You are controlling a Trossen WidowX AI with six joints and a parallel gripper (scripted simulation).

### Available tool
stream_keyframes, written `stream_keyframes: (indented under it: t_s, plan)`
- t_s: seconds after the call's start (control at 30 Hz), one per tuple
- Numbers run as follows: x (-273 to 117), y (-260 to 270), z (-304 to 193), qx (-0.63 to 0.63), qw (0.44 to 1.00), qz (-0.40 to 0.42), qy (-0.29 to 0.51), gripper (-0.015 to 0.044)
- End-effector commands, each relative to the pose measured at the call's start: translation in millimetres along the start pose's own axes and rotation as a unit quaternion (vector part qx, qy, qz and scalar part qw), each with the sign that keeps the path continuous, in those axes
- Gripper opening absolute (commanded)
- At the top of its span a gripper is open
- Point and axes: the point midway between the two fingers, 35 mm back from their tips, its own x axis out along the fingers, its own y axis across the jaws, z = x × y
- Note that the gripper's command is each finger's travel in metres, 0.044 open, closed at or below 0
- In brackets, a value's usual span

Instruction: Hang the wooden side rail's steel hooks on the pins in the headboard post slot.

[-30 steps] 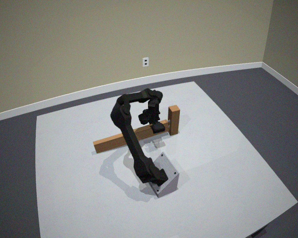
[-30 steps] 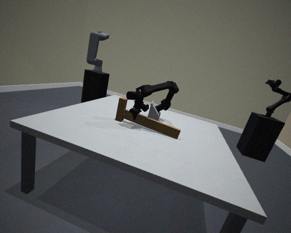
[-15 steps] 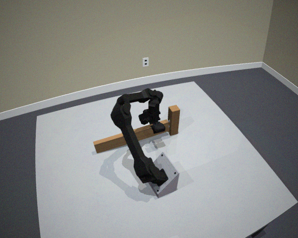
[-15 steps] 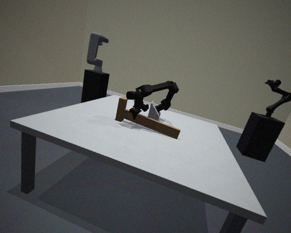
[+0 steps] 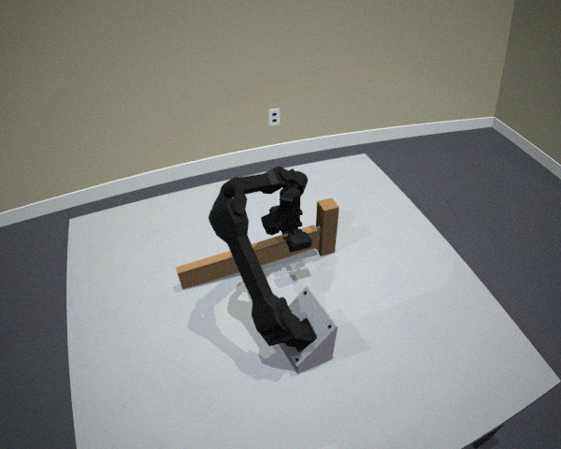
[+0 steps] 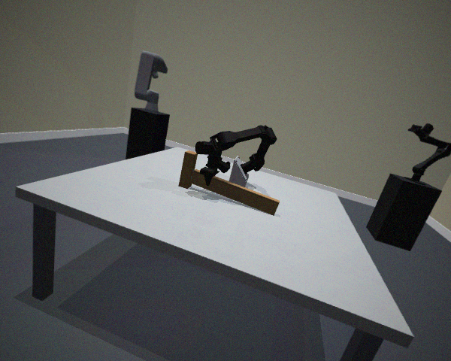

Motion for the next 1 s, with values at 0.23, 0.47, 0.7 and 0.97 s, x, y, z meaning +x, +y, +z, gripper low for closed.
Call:
stream_keyframes:
  t_s: [0.23, 0.47, 0.7, 0.97]
  plan:
    - [-3.7, 1.1, -4.2, 0.001, 1.0, -0.004, 0.002, 0.0]
    - [-3.0, 0.9, -5.0, 0.001, 1.0, -0.004, 0.002, 0.0]
    - [-3.2, 0.3, -5.6, 0.001, 1.0, -0.004, 0.002, 0.0]
    - [-3.9, 0.2, -6.3, 0.001, 1.0, -0.004, 0.002, 0.0]
